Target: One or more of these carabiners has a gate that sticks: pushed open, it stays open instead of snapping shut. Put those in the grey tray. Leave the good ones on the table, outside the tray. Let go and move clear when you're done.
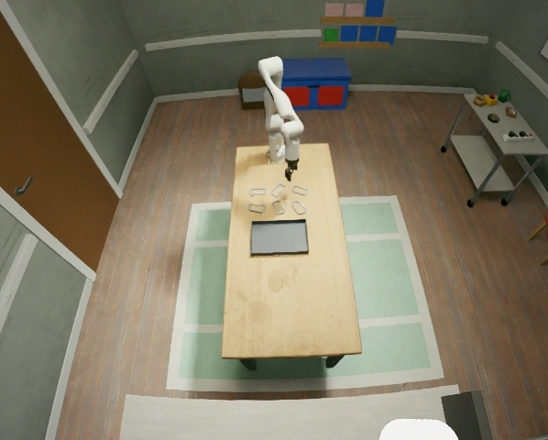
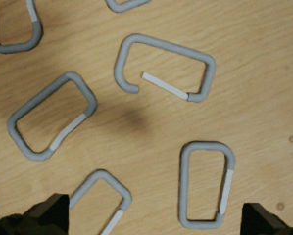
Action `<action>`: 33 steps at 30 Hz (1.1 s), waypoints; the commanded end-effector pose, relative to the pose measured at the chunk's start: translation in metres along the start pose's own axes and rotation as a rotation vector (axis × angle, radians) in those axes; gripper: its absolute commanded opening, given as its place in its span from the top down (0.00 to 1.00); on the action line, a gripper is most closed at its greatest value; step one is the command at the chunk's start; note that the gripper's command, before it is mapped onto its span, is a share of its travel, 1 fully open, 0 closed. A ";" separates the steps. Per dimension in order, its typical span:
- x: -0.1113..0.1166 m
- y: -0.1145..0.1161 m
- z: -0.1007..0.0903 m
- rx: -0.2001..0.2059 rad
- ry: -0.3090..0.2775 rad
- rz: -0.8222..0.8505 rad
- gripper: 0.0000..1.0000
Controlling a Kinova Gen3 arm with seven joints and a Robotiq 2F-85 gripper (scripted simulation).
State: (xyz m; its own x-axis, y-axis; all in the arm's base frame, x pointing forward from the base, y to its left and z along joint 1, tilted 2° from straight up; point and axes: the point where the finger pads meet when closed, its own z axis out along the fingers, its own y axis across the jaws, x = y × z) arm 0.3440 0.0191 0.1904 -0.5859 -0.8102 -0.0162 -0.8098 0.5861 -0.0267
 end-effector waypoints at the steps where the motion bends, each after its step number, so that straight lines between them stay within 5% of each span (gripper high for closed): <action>1: -0.001 0.002 0.001 -0.002 0.002 -0.006 0.00; 3: -0.001 0.002 0.001 -0.002 0.002 -0.006 0.00; 4: -0.018 0.038 0.044 -0.001 0.002 -0.006 0.00; 20: -0.018 0.038 0.044 -0.001 0.002 -0.006 0.00; 21: -0.026 0.057 0.065 -0.002 0.003 -0.009 0.00; 33: -0.026 0.057 0.065 -0.002 0.003 -0.009 0.00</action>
State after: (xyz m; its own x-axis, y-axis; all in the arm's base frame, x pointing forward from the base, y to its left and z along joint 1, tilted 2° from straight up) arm 0.3158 0.0723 0.1250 -0.5812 -0.8136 -0.0139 -0.8132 0.5814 -0.0259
